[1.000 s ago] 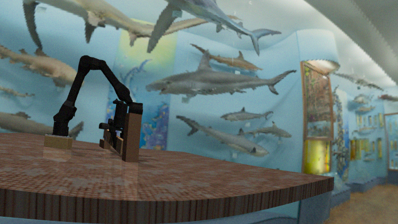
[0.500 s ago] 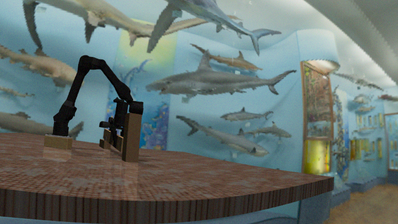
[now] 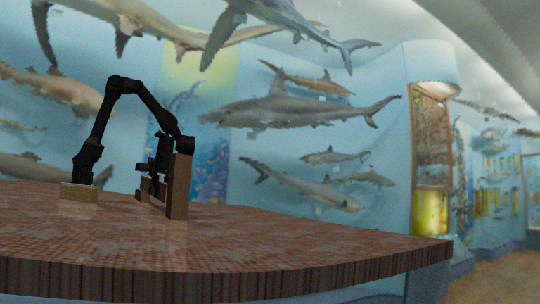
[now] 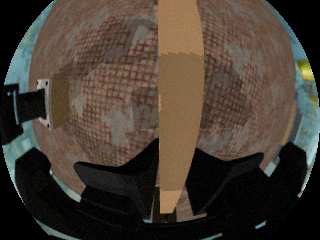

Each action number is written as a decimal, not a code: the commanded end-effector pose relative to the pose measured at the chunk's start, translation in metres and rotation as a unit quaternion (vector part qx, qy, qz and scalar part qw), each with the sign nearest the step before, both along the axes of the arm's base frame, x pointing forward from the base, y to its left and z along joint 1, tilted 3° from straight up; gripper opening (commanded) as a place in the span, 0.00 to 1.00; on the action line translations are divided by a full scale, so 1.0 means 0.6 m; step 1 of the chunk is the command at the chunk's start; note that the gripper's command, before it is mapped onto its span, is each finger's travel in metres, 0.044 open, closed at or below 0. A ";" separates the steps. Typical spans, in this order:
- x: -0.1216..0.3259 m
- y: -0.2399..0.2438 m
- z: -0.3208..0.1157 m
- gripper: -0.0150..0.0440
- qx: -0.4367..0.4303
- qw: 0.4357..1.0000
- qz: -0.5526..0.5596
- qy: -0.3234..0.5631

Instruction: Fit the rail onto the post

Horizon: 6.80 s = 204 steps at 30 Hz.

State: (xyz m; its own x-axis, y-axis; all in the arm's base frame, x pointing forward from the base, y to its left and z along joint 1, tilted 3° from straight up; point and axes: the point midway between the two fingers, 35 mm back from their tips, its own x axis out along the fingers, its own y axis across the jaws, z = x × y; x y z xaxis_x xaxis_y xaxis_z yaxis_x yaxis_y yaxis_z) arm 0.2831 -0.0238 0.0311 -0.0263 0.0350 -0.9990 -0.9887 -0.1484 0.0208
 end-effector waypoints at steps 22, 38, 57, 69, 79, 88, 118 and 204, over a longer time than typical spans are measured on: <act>0.008 0.001 0.032 0.25 0.005 1.000 0.001 -0.012; 0.007 0.001 0.025 0.25 0.005 1.000 0.001 -0.012; 0.003 0.001 0.026 0.25 0.005 1.000 0.001 -0.012; 0.002 0.001 0.024 0.25 0.005 1.000 0.001 -0.012; 0.001 0.000 0.024 0.25 0.005 1.000 0.001 -0.012; 0.001 -0.001 0.023 0.25 0.005 1.000 0.001 -0.012; 0.003 -0.016 0.025 0.25 0.004 1.000 0.001 -0.012; 0.012 -0.059 0.023 0.25 0.003 1.000 0.001 -0.012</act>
State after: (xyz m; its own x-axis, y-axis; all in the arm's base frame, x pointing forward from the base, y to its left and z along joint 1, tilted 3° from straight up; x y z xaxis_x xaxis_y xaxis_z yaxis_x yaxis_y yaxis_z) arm 0.2875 -0.0565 0.0422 -0.0104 0.0436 -0.9990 -0.9887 -0.1500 0.0038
